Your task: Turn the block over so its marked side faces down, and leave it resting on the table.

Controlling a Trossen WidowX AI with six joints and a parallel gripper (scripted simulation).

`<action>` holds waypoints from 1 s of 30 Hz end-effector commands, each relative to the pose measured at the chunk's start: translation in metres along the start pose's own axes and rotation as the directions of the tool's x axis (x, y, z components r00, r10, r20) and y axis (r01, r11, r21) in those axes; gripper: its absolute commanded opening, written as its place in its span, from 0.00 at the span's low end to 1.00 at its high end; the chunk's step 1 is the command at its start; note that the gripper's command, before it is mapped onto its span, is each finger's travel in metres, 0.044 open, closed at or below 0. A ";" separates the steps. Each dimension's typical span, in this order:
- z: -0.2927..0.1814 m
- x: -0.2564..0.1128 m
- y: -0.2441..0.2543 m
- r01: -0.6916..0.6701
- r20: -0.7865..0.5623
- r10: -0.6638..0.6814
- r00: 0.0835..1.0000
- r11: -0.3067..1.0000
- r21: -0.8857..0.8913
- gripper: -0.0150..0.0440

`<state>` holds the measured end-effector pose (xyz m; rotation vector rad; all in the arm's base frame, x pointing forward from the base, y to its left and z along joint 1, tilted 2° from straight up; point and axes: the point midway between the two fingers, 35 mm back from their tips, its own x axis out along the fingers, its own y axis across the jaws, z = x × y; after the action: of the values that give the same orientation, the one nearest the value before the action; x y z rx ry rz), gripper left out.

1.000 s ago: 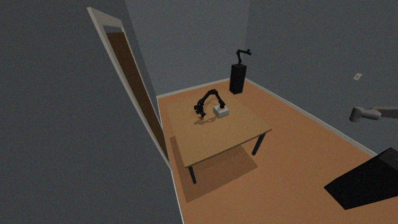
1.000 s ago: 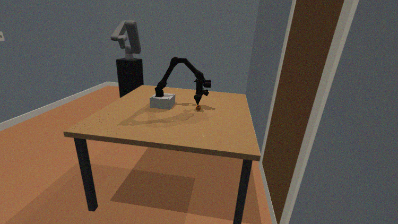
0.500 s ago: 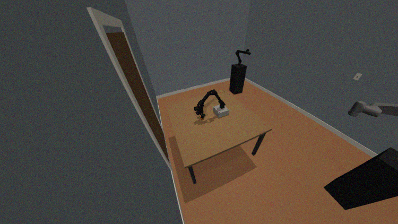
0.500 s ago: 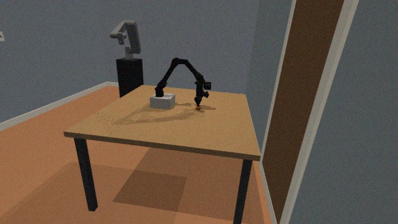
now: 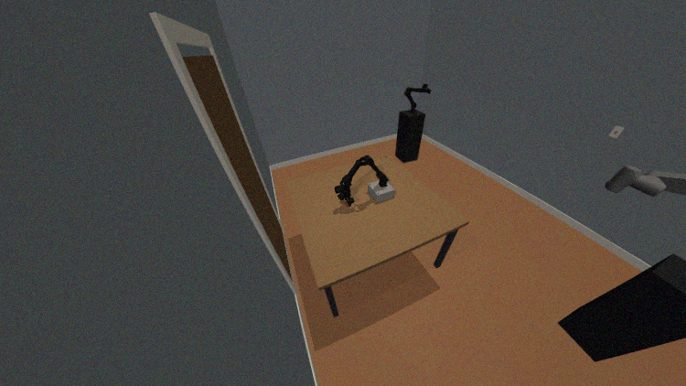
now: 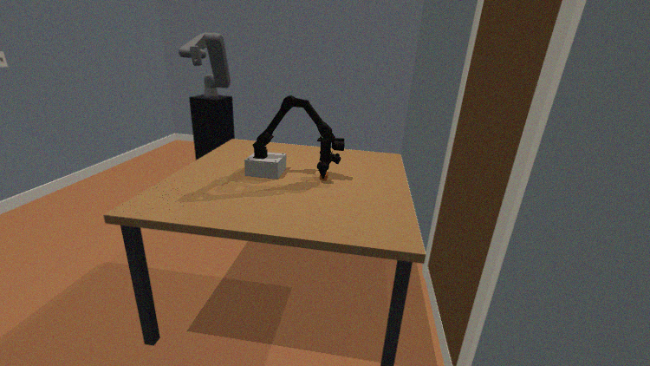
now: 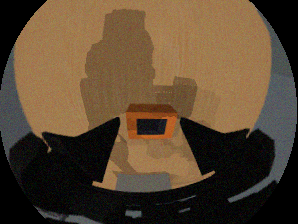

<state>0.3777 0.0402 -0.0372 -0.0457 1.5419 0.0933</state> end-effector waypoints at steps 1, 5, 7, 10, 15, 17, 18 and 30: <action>-0.003 0.005 0.000 0.003 -0.010 -0.003 1.000 1.000 0.006 0.87; -0.003 0.005 0.000 0.003 -0.010 -0.003 1.000 1.000 0.006 0.72; -0.003 0.005 0.000 0.003 -0.010 -0.003 1.000 1.000 0.006 0.70; -0.003 0.005 0.000 0.003 -0.010 -0.003 1.000 1.000 0.006 0.67; -0.003 0.005 0.000 0.003 -0.010 -0.003 1.000 1.000 0.006 0.61; -0.003 0.005 0.000 0.003 -0.010 -0.003 1.000 1.000 0.006 0.59; -0.003 0.005 0.000 0.003 -0.010 -0.003 1.000 1.000 0.006 0.57; -0.002 -0.020 0.000 0.003 -0.009 -0.003 1.000 1.000 0.006 0.27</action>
<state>0.3717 0.0396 -0.0352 -0.0469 1.5649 0.0917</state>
